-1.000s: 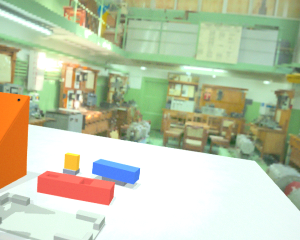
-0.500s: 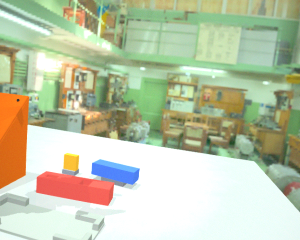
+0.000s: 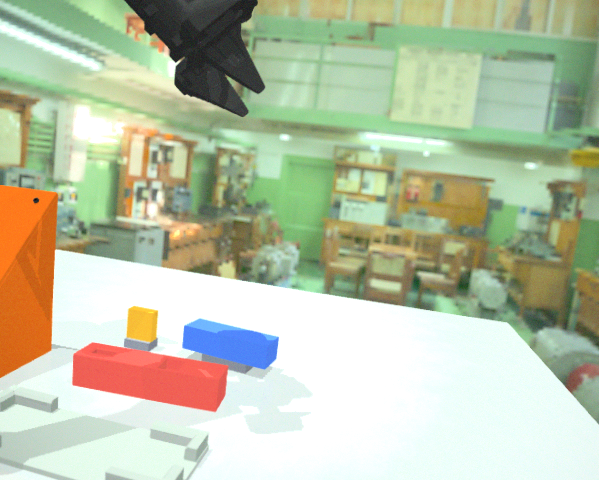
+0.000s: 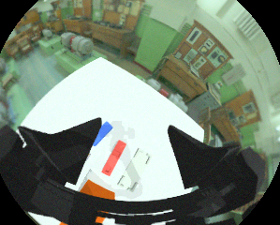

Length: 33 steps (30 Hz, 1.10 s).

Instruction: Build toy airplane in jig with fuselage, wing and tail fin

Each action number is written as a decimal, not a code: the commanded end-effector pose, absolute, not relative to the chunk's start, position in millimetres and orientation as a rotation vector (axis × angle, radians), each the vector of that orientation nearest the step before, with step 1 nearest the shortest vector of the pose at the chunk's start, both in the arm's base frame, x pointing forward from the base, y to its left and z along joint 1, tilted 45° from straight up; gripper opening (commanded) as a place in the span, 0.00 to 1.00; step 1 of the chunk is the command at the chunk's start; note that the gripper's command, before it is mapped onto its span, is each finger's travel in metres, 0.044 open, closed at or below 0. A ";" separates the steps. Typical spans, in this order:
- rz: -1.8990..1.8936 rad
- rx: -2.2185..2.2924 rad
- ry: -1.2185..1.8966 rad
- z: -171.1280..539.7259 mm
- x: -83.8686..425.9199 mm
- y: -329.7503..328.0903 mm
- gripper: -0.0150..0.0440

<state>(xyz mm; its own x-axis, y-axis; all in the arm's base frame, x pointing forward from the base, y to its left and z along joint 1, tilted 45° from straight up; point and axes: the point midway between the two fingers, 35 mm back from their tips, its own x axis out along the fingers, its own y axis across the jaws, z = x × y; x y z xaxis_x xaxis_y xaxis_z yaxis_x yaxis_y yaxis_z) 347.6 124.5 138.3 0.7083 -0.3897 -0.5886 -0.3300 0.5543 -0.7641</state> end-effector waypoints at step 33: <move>-0.678 -0.561 1.513 -54.6 267.7 -88.2 1.00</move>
<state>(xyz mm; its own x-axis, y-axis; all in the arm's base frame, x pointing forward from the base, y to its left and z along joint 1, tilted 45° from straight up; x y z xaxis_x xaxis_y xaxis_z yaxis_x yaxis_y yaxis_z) 269.4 -85.4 -51.3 -0.0574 -0.7049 -0.7070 0.0643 0.7041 -0.7072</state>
